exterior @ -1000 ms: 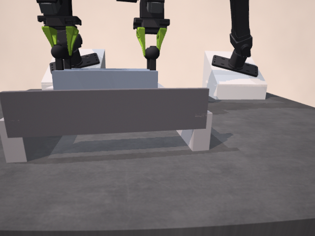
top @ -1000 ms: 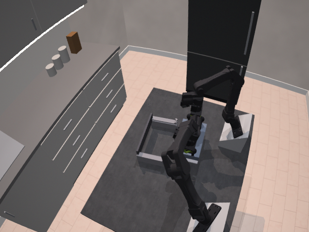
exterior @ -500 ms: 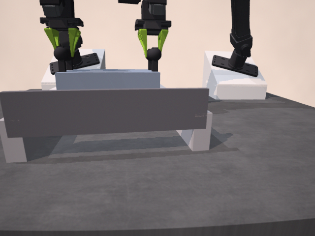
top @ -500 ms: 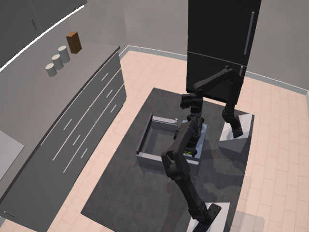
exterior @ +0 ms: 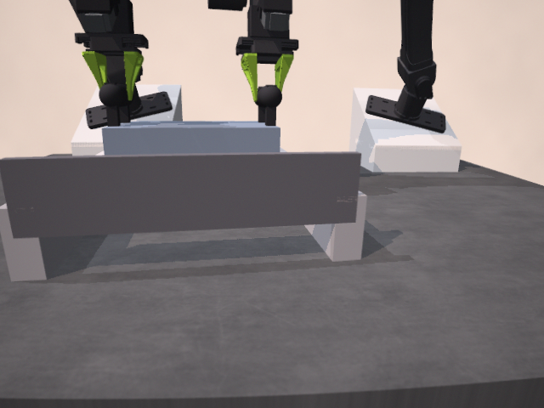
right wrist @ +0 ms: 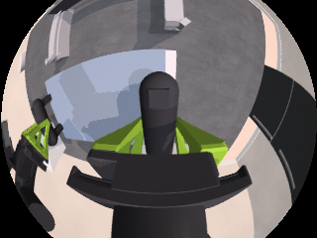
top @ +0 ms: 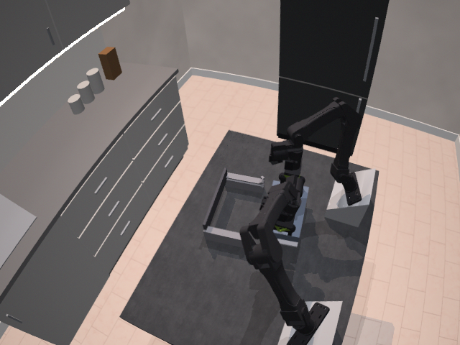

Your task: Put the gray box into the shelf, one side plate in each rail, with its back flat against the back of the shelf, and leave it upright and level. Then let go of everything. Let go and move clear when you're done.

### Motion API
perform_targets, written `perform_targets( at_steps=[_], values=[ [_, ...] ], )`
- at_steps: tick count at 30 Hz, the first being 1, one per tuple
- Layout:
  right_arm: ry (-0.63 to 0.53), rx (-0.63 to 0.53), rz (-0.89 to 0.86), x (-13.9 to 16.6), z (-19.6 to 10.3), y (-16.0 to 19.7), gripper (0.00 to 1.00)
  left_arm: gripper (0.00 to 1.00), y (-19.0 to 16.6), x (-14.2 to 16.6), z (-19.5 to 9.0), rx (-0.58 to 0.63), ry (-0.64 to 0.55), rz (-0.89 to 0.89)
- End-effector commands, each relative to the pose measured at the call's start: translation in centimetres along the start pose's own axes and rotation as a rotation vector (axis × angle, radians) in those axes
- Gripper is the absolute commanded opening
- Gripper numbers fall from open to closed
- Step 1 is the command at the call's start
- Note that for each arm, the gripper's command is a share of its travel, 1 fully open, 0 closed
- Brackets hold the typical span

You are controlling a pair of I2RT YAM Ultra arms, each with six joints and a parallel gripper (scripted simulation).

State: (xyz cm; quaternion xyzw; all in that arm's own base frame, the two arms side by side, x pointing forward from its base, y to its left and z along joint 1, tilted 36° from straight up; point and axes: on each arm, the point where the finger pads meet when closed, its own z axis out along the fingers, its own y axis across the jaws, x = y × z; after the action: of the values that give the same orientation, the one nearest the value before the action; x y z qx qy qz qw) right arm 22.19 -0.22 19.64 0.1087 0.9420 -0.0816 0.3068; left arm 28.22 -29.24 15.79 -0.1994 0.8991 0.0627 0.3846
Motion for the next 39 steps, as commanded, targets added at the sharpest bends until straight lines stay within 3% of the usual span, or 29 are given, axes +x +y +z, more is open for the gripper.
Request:
perform_targets(
  at_steps=[1,10,12,13,17,20,39],
  values=[
    [-0.013,-0.022,-0.014,0.1,0.3,1.0,0.16,0.16,-0.4,0.0,-2.6,0.074,-0.012,-0.019],
    [-0.072,-0.019,0.010,-1.7,0.1,0.3,0.16,0.16,-1.4,-1.2,-2.2,0.108,-0.020,-0.028],
    [-0.017,-0.008,-0.018,-0.1,1.5,0.5,0.16,0.16,-0.6,-0.6,-1.5,0.081,-0.020,-0.006],
    [-0.063,-0.041,-0.012,-1.1,0.1,0.9,0.16,0.16,-0.8,-0.7,-1.7,0.087,-0.019,-0.012],
    [-0.037,-0.035,-0.022,0.0,0.9,0.8,0.16,0.16,-1.3,-1.2,-2.4,0.107,-0.018,-0.033],
    [-0.089,-0.048,-0.002,-1.8,-0.5,0.9,0.16,0.16,-1.4,-1.2,-2.4,0.109,-0.019,-0.033],
    [-0.066,-0.029,-0.008,-1.4,-0.8,0.3,0.16,0.16,-1.4,-1.2,-2.4,0.108,-0.011,-0.040]
  ],
)
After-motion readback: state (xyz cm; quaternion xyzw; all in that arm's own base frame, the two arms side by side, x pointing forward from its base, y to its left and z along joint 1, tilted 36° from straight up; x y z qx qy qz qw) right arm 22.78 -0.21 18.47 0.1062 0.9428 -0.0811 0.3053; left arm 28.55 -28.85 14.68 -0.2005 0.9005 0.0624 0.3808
